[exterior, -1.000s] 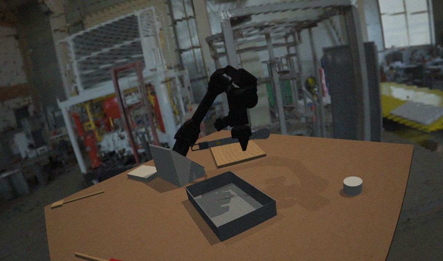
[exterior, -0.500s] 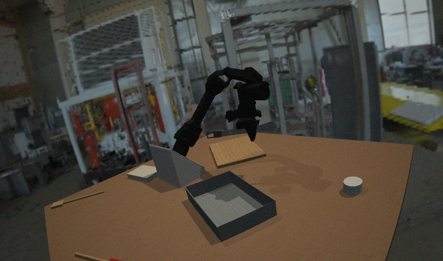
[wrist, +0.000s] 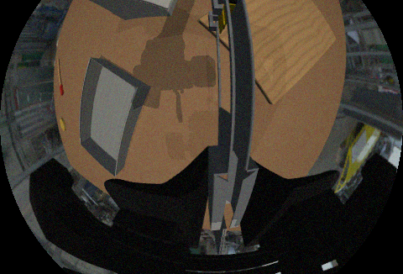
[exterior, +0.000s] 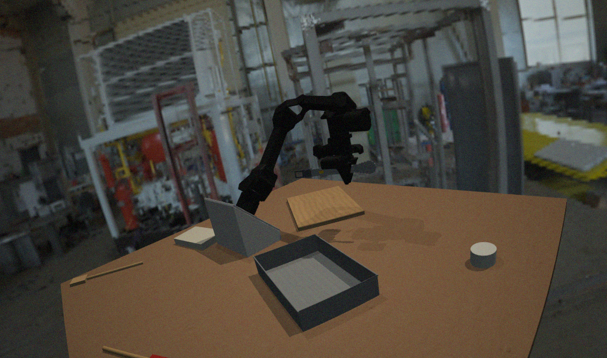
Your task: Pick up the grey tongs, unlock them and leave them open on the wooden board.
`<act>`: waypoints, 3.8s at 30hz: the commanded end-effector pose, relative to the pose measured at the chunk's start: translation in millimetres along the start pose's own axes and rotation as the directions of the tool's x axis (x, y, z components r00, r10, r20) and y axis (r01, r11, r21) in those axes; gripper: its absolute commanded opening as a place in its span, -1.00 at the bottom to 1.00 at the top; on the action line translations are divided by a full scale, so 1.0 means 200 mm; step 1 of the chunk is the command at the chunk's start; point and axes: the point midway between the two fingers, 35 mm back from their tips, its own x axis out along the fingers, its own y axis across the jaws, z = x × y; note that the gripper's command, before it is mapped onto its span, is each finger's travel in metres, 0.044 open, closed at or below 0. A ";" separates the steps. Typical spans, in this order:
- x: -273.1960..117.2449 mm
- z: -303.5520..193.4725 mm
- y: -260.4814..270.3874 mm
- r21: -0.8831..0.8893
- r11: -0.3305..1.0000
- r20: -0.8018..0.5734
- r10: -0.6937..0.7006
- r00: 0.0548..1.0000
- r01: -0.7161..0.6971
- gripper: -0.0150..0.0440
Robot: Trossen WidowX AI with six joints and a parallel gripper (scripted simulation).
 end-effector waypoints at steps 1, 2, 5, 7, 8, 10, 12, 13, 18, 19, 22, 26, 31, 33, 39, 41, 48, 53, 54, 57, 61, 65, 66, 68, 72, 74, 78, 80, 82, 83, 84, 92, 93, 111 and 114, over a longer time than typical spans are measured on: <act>0.00 0.02 -0.03 0.029 1.000 -0.001 -0.003 1.000 0.003 -1.00; 0.00 0.02 -0.03 0.021 1.000 0.001 -0.002 1.000 0.002 -1.00; 0.02 0.04 -0.05 -0.055 0.998 0.014 0.008 1.000 -0.007 -1.00; 0.03 0.05 -0.07 -0.142 0.990 0.026 0.019 0.999 -0.015 -1.00; 0.04 0.06 -0.09 -0.191 0.981 0.034 0.026 0.999 -0.019 -1.00; 0.06 0.08 -0.12 -0.290 0.957 0.049 0.040 0.998 -0.024 -1.00; 0.06 0.10 -0.14 -0.370 0.929 0.055 0.052 0.997 -0.028 -1.00; 0.07 0.11 -0.15 -0.413 0.910 0.061 0.058 0.996 -0.028 -1.00; 0.11 0.16 -0.21 -0.629 0.777 0.088 0.095 0.992 -0.018 -1.00; 0.12 0.17 -0.22 -0.668 0.744 0.093 0.101 0.990 -0.014 -1.00; 0.14 0.21 -0.26 -0.774 0.634 0.105 0.122 0.987 0.004 -1.00; 0.16 0.25 -0.31 -0.884 0.466 0.117 0.148 0.982 0.036 -1.00; 0.19 0.31 -0.36 -0.970 0.230 0.127 0.178 0.976 0.084 -1.00; 0.19 0.33 -0.39 -0.986 0.130 0.129 0.189 0.973 0.105 -1.00; 0.21 0.40 -0.44 -0.972 -0.169 0.127 0.218 0.968 0.166 -1.00; 0.22 0.42 -0.46 -0.946 -0.266 0.126 0.227 0.966 0.186 -1.00; 0.23 0.51 -0.53 -0.780 -0.576 0.114 0.251 0.961 0.243 -1.00; 0.23 0.57 -0.57 -0.601 -0.753 0.102 0.262 0.960 0.269 -1.00; 0.23 0.58 -0.58 -0.560 -0.783 0.100 0.263 0.960 0.273 -1.00; 0.23 0.61 -0.60 -0.432 -0.858 0.090 0.266 0.960 0.279 -1.00; 0.23 0.66 -0.63 -0.260 -0.925 0.079 0.266 0.961 0.278 -1.00; 0.22 0.71 -0.66 -0.065 -0.961 0.066 0.263 0.962 0.268 -1.00; 0.22 0.72 -0.67 -0.016 -0.965 0.063 0.262 0.963 0.263 -1.00; 0.21 0.74 -0.68 0.082 -0.964 0.057 0.259 0.964 0.254 -1.00; 0.20 0.78 -0.71 0.275 -0.934 0.044 0.249 0.967 0.228 -1.00; 0.19 0.81 -0.72 0.367 -0.906 0.038 0.243 0.969 0.213 -1.00; 0.18 0.85 -0.74 0.538 -0.824 0.025 0.227 0.974 0.179 -1.00; 0.17 0.87 -0.75 0.615 -0.772 0.019 0.218 0.976 0.161 -1.00; 0.16 0.89 -0.76 0.687 -0.712 0.013 0.208 0.978 0.143 -1.00; 0.16 0.90 -0.77 0.720 -0.681 0.010 0.203 0.979 0.133 -1.00; 0.15 0.91 -0.77 0.752 -0.647 0.008 0.198 0.980 0.124 -1.00; 0.11 0.99 -0.81 0.943 -0.330 -0.004 0.150 0.989 0.054 -1.00; 0.11 1.00 -0.82 0.957 -0.286 -0.005 0.143 0.990 0.047 -1.00; -0.01 1.15 -0.88 0.865 0.501 0.003 -0.001 1.000 -0.002 -1.00; -0.03 1.18 -0.88 0.797 0.604 0.009 -0.026 1.000 0.008 -1.00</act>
